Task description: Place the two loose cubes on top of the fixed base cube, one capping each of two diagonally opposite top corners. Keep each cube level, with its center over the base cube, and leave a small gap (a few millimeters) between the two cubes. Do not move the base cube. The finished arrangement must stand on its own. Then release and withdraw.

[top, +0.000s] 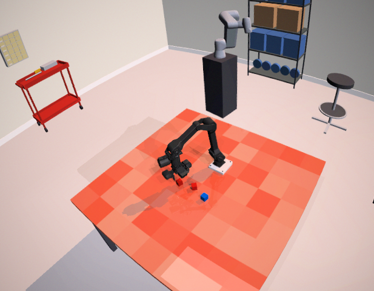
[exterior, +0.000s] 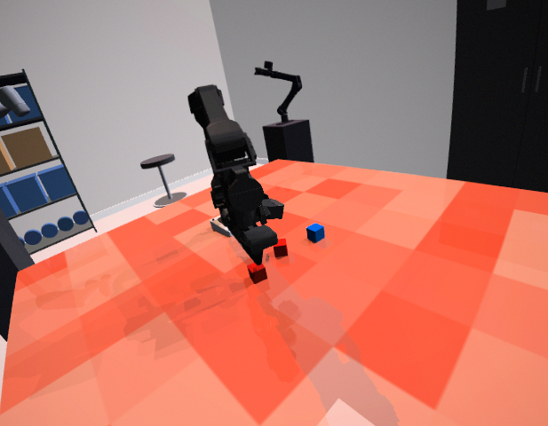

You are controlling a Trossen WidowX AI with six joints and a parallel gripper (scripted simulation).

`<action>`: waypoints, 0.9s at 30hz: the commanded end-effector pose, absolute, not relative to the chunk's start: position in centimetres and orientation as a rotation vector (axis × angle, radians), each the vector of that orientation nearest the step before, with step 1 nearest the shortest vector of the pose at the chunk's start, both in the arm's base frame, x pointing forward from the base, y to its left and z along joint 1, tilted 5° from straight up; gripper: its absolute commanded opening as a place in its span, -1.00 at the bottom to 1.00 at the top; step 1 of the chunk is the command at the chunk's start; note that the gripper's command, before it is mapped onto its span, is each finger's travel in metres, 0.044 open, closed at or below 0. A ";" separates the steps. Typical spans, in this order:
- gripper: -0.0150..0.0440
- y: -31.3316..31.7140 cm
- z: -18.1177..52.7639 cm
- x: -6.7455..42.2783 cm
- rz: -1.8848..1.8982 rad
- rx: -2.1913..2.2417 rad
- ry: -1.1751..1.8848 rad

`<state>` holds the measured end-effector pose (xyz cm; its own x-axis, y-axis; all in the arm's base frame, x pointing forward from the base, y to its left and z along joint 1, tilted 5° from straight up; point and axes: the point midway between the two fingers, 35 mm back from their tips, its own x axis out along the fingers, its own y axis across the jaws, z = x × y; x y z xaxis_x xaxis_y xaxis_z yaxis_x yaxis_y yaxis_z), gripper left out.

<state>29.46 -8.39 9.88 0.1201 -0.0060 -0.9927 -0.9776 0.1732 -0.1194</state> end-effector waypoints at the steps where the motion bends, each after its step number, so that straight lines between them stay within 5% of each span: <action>1: 0.41 -8.4 9.1 29.3 1.005 -1.130 1.204; 23: 0.41 -8.4 5.9 29.7 1.005 -1.130 1.204; 27: 0.05 -8.4 5.9 29.7 1.005 -1.130 1.204</action>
